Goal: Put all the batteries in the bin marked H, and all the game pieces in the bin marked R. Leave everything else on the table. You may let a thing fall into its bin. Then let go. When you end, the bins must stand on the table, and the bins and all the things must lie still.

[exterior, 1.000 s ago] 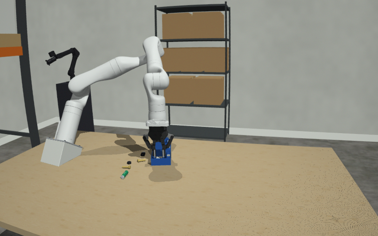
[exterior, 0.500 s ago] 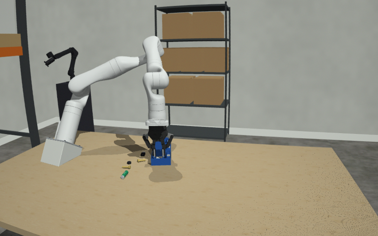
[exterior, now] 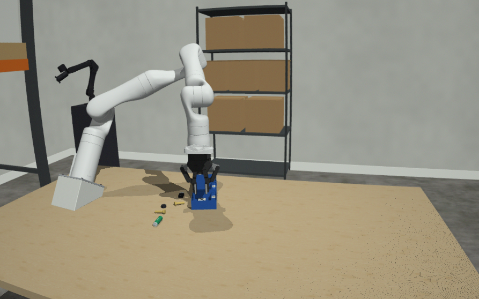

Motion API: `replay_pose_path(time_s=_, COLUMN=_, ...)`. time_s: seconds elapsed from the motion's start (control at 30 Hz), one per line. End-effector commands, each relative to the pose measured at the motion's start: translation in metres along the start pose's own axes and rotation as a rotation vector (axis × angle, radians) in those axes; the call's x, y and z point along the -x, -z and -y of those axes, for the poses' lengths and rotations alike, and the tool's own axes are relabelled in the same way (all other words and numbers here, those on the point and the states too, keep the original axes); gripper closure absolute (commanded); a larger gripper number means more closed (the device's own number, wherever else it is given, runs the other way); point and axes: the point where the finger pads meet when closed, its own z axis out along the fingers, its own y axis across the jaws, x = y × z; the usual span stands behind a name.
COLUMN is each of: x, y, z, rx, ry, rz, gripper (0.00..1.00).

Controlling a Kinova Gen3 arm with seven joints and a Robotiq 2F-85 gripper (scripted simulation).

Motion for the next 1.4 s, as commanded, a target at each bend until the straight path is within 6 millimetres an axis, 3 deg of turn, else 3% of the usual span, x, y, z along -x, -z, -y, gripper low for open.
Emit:
replay_pose_path(time_s=0.0, x=0.001, y=0.007, z=0.001, rx=-0.001, ry=-0.003, rz=0.002, gripper=0.68)
replay_pose_path(time_s=0.2, x=0.0, y=0.026, z=0.001, rx=-0.002, ry=-0.004, rz=0.001, gripper=0.68)
replay_pose_path(time_s=0.6, x=0.001, y=0.023, z=0.001, rx=-0.003, ry=0.001, rz=0.001, gripper=0.68)
replay_pose_path(time_s=0.77, x=-0.029, y=0.026, z=-0.028, rx=-0.006, ry=-0.233, rz=0.006, gripper=0.71)
replay_pose_path(time_s=1.03, x=-0.076, y=0.03, z=-0.077, rx=0.004, ry=-0.211, rz=0.008, gripper=0.71)
replay_pose_path(time_s=1.1, x=-0.076, y=0.03, z=-0.077, rx=0.004, ry=-0.211, rz=0.008, gripper=0.71)
replay_pose_path(time_s=1.37, x=-0.125, y=0.036, z=-0.121, rx=0.003, ry=-0.206, rz=0.005, gripper=0.71)
